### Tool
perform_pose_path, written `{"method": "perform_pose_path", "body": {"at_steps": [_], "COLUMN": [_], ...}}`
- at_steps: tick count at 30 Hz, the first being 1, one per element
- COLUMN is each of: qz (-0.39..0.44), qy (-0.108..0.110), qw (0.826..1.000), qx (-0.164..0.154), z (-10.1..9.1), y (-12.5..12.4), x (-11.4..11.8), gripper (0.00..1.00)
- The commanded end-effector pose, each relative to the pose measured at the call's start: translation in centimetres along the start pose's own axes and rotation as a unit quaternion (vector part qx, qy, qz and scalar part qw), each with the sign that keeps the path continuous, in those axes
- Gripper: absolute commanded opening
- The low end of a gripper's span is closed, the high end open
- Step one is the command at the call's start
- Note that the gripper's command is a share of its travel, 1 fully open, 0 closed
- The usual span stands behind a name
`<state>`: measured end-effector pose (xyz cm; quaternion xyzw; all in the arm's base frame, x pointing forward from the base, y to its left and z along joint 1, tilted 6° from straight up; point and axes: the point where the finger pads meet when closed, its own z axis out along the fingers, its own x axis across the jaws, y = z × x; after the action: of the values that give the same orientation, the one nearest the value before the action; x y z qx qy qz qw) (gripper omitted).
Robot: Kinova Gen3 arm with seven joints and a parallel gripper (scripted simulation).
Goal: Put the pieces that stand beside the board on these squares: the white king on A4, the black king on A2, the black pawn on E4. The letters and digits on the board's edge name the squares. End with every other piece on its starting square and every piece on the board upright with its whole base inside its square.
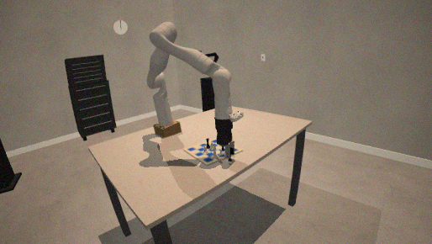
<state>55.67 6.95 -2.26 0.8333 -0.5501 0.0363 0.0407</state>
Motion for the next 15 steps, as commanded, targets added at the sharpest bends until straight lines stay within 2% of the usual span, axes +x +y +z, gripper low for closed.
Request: {"method": "perform_pose_path", "body": {"at_steps": [1, 15], "qz": [0.000, 0.000], "qy": [0.002, 0.002], "qw": [1.000, 1.000], "qx": [0.001, 0.001], "z": [0.88, 1.59], "y": [-0.08, -0.10], "x": [-0.03, -0.03], "gripper": [0.68, 0.68]}}
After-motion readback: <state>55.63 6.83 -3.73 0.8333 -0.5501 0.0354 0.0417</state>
